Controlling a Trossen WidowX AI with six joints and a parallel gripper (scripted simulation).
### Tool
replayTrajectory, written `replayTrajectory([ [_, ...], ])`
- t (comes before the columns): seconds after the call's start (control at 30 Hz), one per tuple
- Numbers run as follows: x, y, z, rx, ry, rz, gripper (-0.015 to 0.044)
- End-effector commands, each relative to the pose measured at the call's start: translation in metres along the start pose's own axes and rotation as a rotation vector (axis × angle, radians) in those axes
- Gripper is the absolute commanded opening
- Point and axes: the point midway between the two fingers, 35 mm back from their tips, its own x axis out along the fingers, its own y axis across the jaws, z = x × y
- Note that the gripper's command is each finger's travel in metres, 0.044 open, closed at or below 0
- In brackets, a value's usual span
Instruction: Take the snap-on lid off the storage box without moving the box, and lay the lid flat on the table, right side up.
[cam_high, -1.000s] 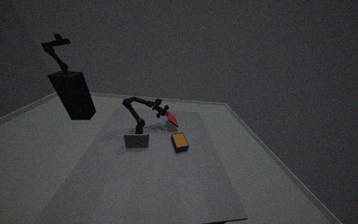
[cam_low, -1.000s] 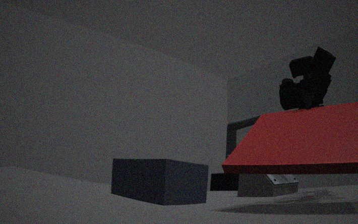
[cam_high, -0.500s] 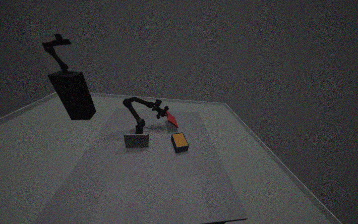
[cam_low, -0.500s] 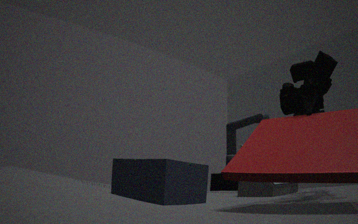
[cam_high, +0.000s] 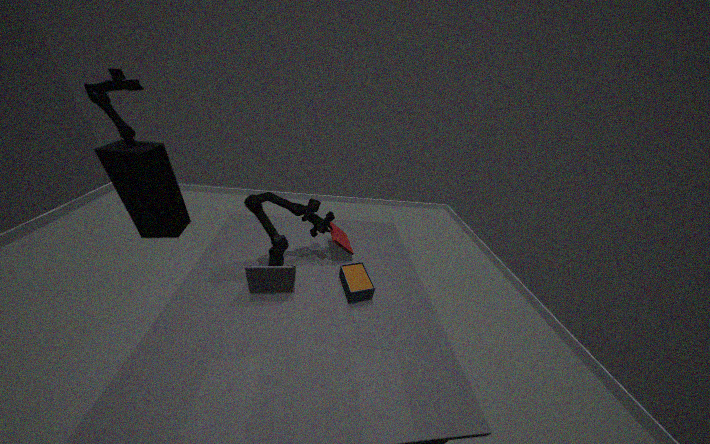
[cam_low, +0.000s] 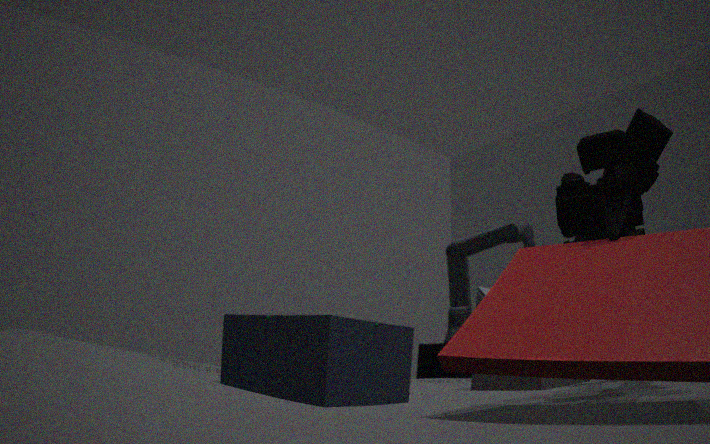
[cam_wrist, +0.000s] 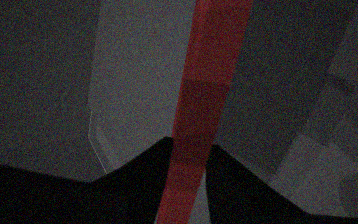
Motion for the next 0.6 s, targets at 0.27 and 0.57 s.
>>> replayTrajectory([
  [0.27,0.006,-0.006,0.001,0.004,-0.004,0.009,0.0000],
  [0.57,0.011,-0.012,0.001,0.005,-0.004,0.009,0.0000],
])
